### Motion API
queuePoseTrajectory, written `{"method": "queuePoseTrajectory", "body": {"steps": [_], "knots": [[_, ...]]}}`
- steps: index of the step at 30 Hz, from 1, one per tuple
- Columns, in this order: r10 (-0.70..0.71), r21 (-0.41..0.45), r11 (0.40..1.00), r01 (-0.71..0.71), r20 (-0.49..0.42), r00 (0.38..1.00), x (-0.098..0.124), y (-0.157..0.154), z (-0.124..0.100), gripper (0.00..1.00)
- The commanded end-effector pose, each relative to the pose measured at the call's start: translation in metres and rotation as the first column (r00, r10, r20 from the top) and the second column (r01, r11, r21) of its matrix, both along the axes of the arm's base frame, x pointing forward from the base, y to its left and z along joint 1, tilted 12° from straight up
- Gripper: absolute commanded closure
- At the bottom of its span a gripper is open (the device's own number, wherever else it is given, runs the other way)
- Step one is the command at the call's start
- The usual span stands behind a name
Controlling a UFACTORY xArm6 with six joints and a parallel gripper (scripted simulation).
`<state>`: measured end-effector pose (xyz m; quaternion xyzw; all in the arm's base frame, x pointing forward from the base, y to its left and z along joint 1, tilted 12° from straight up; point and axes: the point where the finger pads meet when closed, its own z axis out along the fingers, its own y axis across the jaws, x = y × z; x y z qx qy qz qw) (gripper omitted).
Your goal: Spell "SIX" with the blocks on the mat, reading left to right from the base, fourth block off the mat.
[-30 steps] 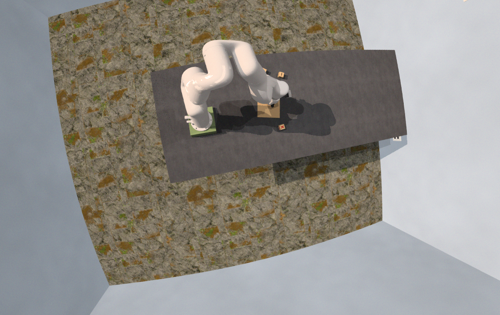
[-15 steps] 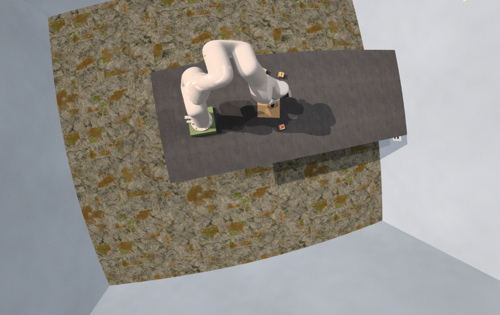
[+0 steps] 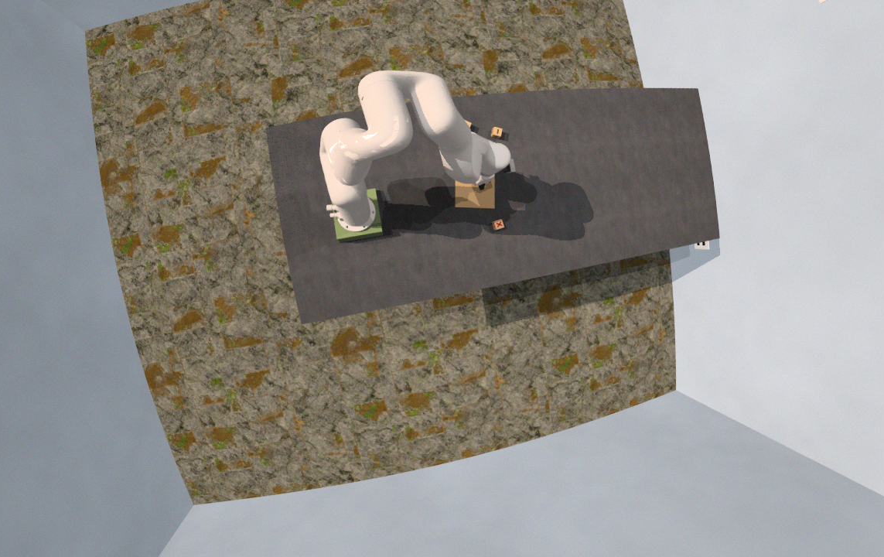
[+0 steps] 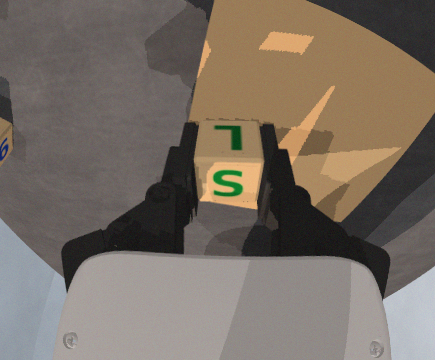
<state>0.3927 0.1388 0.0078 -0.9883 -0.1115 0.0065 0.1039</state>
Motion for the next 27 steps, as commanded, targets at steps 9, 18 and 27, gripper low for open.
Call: {"method": "queuePoseTrajectory", "body": {"steps": [9, 18, 27], "knots": [[0.000, 0.001, 1.000, 0.000, 0.004, 1.000, 0.0013, 0.0008, -0.0017, 0.73], [0.000, 0.001, 1.000, 0.000, 0.004, 1.000, 0.0013, 0.0009, -0.0020, 0.73], [0.000, 0.001, 1.000, 0.000, 0.004, 1.000, 0.0013, 0.0009, -0.0020, 0.73]]}}
